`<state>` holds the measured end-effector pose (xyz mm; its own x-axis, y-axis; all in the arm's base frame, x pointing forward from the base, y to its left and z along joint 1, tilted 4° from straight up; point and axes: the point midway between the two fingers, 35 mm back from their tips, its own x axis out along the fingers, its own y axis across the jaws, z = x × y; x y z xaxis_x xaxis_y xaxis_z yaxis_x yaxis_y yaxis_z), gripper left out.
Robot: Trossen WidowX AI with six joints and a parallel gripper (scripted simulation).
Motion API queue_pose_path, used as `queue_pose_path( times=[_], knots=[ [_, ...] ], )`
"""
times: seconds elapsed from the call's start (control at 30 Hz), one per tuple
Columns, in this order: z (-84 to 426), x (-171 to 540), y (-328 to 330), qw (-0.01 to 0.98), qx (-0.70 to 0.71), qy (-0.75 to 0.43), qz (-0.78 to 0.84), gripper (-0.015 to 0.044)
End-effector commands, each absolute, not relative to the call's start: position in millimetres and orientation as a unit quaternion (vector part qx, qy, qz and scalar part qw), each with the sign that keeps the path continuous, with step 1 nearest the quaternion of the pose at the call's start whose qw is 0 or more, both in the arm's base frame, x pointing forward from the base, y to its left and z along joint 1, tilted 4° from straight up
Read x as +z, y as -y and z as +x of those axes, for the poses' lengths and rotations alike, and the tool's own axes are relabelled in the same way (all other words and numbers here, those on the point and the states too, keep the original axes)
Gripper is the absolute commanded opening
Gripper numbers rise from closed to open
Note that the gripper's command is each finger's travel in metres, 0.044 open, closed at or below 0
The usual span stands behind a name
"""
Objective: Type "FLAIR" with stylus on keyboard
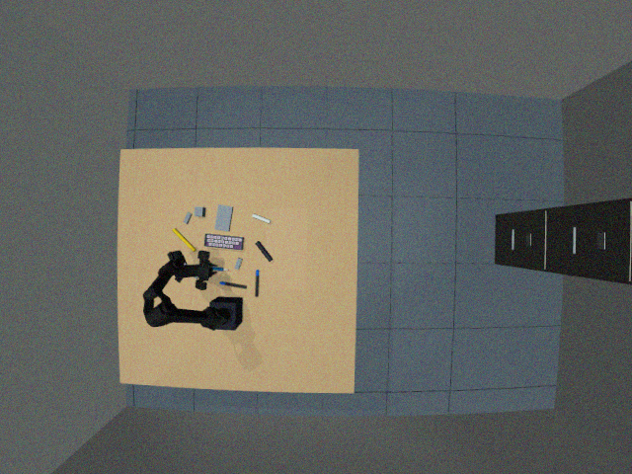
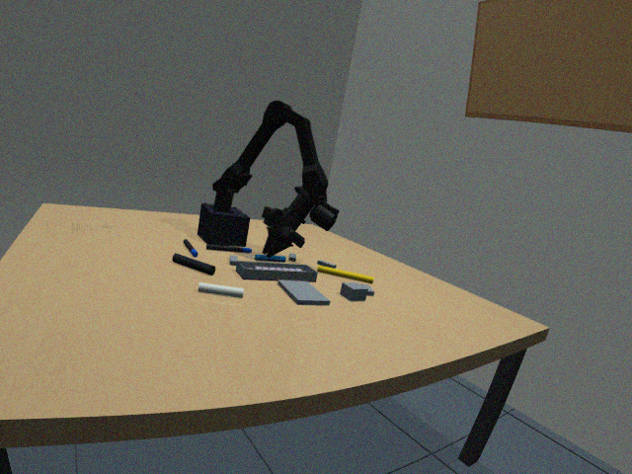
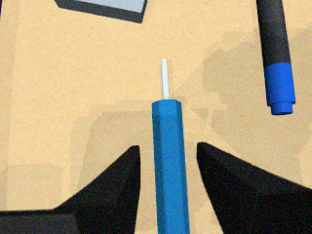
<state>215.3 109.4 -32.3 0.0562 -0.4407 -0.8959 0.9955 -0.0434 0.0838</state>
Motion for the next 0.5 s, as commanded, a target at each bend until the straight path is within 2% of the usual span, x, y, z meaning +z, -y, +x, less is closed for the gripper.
queue_pose_path(
  times=[0.0, 0.47],
  knots=[
    [214.3, -36.6, -107.9, 0.602, -0.599, -0.338, 0.405, 0.015],
    [214.8, -43.4, -108.3, 0.602, -0.599, -0.338, 0.405, 0.015]
  ],
)
